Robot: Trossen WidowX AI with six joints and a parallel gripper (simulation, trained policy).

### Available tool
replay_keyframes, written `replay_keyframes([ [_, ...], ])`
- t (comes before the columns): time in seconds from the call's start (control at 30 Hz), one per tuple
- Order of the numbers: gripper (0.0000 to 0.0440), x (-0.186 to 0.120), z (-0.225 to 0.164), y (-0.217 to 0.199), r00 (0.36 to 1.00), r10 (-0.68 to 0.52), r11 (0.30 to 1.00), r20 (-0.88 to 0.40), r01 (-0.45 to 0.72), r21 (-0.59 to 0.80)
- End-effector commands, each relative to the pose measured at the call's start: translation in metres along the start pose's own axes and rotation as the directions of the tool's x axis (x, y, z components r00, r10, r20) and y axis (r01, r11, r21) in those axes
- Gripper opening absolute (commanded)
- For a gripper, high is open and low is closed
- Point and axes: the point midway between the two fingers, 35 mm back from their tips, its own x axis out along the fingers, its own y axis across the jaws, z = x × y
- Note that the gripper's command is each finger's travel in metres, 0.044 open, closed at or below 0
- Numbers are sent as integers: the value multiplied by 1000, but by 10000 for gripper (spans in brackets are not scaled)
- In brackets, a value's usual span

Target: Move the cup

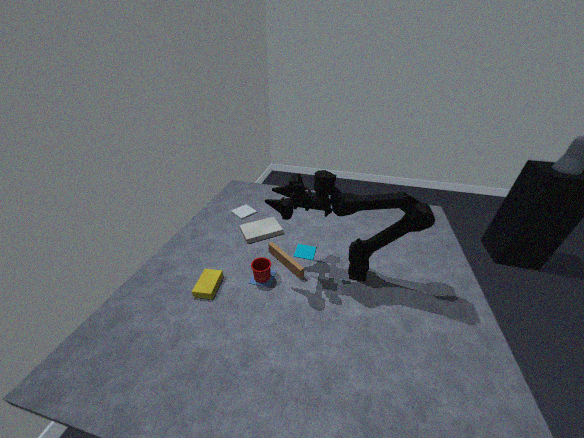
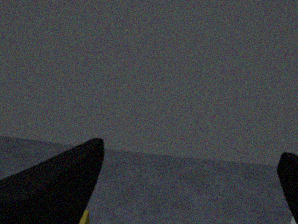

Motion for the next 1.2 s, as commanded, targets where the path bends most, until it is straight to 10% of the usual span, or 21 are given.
replay_keyframes([
  [0.0,374,1,0,1,1000,2,1000,-3,-2,-1],
  [0.47,32,14,9,7,997,12,1000,-72,-11,28],
  [1.17,114,41,13,29,961,67,978,-268,-10,208],
])
